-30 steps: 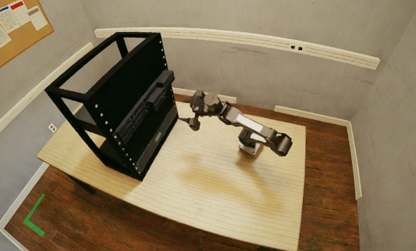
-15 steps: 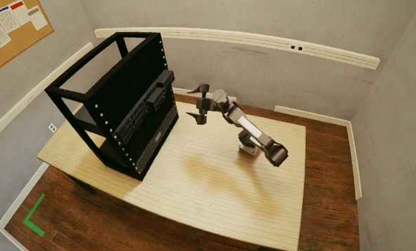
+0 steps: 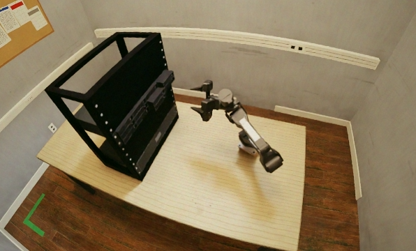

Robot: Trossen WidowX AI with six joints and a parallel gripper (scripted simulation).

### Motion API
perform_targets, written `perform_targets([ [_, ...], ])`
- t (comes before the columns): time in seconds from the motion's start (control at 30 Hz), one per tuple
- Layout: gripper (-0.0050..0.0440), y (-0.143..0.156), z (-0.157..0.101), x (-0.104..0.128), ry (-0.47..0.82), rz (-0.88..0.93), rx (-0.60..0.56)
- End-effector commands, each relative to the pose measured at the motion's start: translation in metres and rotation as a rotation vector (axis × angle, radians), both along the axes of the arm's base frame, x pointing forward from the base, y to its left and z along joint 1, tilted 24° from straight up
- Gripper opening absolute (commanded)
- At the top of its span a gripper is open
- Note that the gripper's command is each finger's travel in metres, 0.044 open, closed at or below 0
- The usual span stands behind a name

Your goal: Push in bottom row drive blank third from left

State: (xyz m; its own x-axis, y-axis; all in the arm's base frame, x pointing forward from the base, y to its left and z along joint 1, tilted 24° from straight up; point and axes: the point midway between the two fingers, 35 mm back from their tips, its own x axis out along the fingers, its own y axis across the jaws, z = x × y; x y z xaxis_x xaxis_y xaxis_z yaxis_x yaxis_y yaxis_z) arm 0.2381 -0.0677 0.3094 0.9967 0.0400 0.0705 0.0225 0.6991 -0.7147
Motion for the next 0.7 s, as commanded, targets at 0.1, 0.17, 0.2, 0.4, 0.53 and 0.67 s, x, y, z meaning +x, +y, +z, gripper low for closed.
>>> perform_targets([
  [0.1, 0.0440, -0.005, -0.001, -0.005, -0.015, -0.014, -0.101],
  [0.17, 0.0440, -0.007, -0.001, -0.007, -0.020, -0.023, -0.139],
  [0.2, 0.0440, -0.007, -0.001, -0.008, -0.022, -0.027, -0.156],
  [0.4, 0.0440, -0.011, -0.001, -0.012, -0.033, -0.047, -0.246],
  [0.53, 0.0440, -0.013, -0.001, -0.014, -0.037, -0.057, -0.290],
  [0.67, 0.0440, -0.014, -0.001, -0.015, -0.039, -0.061, -0.308],
])
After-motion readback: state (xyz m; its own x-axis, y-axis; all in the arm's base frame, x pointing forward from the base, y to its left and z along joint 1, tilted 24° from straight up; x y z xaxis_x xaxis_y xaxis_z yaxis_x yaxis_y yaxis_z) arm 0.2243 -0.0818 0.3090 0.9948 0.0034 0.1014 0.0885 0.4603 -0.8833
